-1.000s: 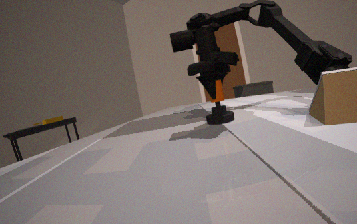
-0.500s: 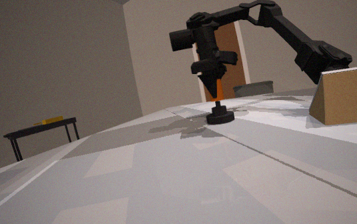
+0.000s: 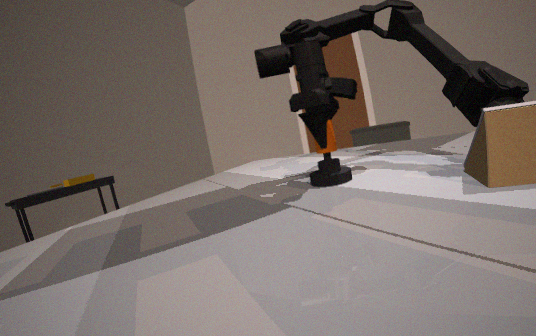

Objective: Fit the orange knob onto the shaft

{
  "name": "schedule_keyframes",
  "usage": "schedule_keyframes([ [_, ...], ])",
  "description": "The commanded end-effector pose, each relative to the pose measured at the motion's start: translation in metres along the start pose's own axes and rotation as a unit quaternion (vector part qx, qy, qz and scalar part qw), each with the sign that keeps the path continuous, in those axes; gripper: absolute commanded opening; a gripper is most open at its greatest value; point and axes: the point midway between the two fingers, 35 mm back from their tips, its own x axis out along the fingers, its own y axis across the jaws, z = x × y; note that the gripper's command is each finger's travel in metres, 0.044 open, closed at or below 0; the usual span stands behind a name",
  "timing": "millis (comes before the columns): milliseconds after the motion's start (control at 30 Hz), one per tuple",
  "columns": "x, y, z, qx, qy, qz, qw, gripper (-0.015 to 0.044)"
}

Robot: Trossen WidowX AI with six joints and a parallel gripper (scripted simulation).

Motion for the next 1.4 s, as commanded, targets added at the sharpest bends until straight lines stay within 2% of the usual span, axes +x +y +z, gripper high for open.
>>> schedule_keyframes([
  [0,0.0006,0.0000,0.0001,-0.002,0.000,0.000,1.000,0.0000],
  [333,-0.0044,0.0011,-0.0010,-0.006,0.000,-0.001,1.000,0.0000],
  [600,-0.0016,-0.0001,-0.0017,-0.106,0.000,0.000,0.994,0.0000],
  [1367,0.0001,0.0001,-0.0008,-0.106,0.000,0.000,0.994,0.0000],
])
